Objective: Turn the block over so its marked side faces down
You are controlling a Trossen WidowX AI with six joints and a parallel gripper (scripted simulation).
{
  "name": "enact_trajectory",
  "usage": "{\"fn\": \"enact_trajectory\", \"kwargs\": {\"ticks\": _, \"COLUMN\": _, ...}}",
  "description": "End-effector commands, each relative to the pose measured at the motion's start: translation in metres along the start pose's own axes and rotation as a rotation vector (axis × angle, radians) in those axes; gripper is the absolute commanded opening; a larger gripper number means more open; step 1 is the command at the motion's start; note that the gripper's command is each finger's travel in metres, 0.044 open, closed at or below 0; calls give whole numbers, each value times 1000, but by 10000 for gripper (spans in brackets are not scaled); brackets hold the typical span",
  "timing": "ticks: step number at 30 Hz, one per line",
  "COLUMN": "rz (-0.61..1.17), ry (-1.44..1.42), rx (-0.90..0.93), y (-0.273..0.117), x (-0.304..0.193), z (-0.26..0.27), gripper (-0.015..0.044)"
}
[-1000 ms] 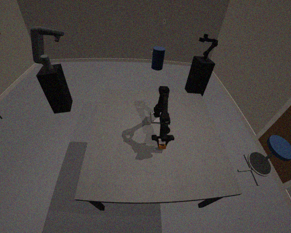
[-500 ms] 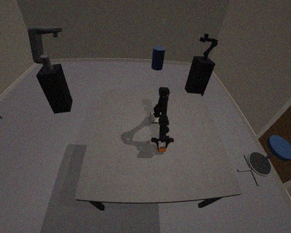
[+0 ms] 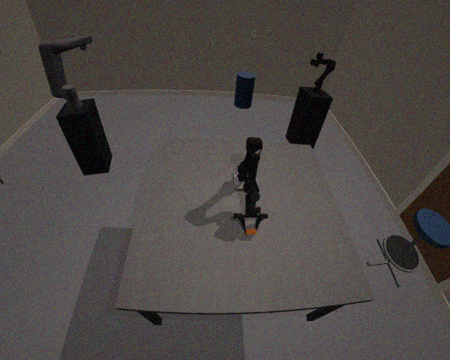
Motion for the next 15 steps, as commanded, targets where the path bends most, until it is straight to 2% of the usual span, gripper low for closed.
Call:
{"fn": "enact_trajectory", "kwargs": {"ticks": 1, "rz": -57, "ry": 3, "rx": 1, "y": -5, "x": -10, "z": -1, "gripper": 0}}
{"fn": "enact_trajectory", "kwargs": {"ticks": 15, "rz": -150, "ry": 4, "rx": 11, "y": -14, "x": -16, "z": -2, "gripper": 0}}
Point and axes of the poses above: the point midway between the two fingers, 35 mm back from their tips, its own y axis out along the fingers, its own z axis across the jaws, x = y × z, the point moved 7 cm from there along -y, back along the fingers, and after that the axes turned 6 degrees about y, right-handed, at the moved point
